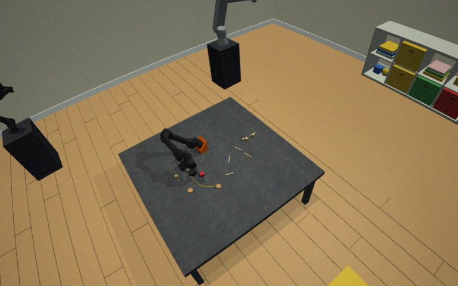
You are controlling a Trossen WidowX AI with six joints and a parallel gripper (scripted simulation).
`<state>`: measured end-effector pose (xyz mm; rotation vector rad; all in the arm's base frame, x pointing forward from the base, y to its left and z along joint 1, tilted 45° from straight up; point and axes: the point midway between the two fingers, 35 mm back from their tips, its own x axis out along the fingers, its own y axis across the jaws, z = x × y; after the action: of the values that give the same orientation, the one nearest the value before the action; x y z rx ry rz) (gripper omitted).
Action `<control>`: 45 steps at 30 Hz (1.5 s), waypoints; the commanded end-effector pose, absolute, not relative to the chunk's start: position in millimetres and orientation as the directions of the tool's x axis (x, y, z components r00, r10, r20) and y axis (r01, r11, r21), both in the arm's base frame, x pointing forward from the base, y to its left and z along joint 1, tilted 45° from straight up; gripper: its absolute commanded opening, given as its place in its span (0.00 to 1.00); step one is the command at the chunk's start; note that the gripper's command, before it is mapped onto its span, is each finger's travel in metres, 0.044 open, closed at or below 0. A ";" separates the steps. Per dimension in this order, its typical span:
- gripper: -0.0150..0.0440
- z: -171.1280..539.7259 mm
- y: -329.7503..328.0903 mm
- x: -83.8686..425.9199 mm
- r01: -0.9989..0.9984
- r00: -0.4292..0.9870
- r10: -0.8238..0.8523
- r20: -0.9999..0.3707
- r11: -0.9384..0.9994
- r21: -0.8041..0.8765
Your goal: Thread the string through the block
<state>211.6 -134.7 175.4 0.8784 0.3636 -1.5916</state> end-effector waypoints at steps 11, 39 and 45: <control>1.00 183.1 -145.6 183.7 -0.180 -0.009 -0.705 -0.709 -0.697 0.695; 0.56 183.1 -145.6 183.6 -0.184 -0.009 -0.705 -0.709 -0.696 0.694; 0.46 183.1 -145.6 183.6 -0.184 -0.009 -0.705 -0.709 -0.696 0.694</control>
<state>184.5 -146.1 184.5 1.8723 -0.9194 -1.7455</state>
